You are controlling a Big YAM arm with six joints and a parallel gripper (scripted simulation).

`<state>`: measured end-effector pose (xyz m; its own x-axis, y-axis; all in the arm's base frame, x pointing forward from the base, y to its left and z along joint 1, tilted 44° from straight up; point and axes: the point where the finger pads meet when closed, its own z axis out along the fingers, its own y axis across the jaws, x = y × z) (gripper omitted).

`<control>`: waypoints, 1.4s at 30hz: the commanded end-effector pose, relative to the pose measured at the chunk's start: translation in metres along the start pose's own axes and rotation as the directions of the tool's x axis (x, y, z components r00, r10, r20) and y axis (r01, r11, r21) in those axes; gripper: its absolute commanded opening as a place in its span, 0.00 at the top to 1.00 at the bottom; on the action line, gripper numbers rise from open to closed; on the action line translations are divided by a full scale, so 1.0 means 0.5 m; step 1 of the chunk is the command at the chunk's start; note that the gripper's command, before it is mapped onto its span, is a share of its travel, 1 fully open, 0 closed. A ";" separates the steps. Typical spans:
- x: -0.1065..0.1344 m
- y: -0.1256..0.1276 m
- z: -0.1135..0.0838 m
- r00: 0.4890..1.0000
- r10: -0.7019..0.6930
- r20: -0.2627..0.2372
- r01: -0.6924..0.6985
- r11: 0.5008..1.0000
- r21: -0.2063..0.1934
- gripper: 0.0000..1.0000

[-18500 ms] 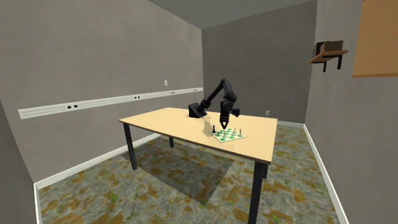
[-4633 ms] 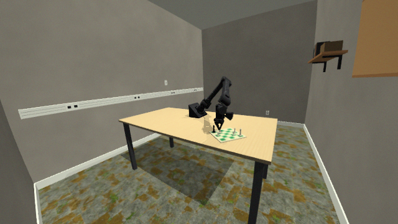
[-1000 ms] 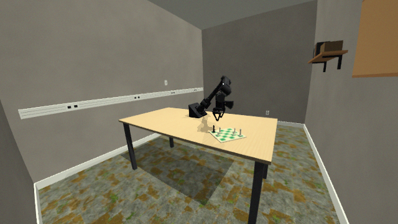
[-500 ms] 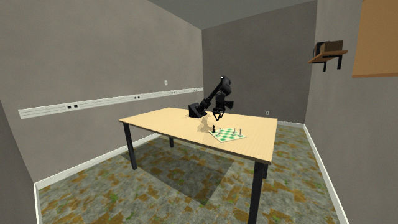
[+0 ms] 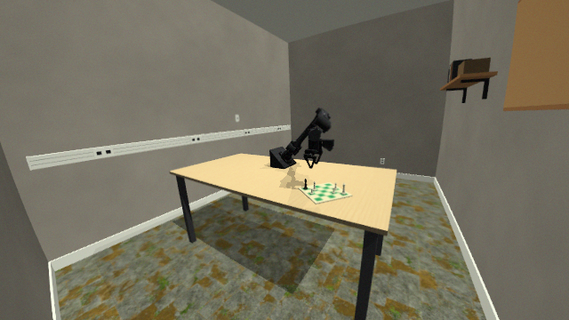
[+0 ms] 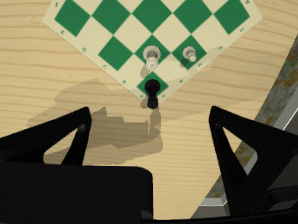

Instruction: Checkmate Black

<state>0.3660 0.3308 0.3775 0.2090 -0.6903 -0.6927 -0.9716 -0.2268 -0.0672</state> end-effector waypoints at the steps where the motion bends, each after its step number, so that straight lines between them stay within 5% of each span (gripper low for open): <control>1: -0.020 -0.017 -0.078 0.999 -0.039 0.012 0.038 0.998 0.051 0.00; 15: -0.006 -0.025 -0.121 1.000 -0.024 0.006 0.024 0.999 0.035 0.00; 17: -0.003 -0.014 -0.100 1.000 -0.021 0.003 0.021 1.000 0.010 0.00; 42: -0.005 -0.015 -0.101 1.000 -0.025 0.004 0.025 1.000 0.014 0.00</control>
<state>0.3720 0.2988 0.4109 0.2212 -0.6875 -0.6917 -0.9698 -0.2300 -0.0815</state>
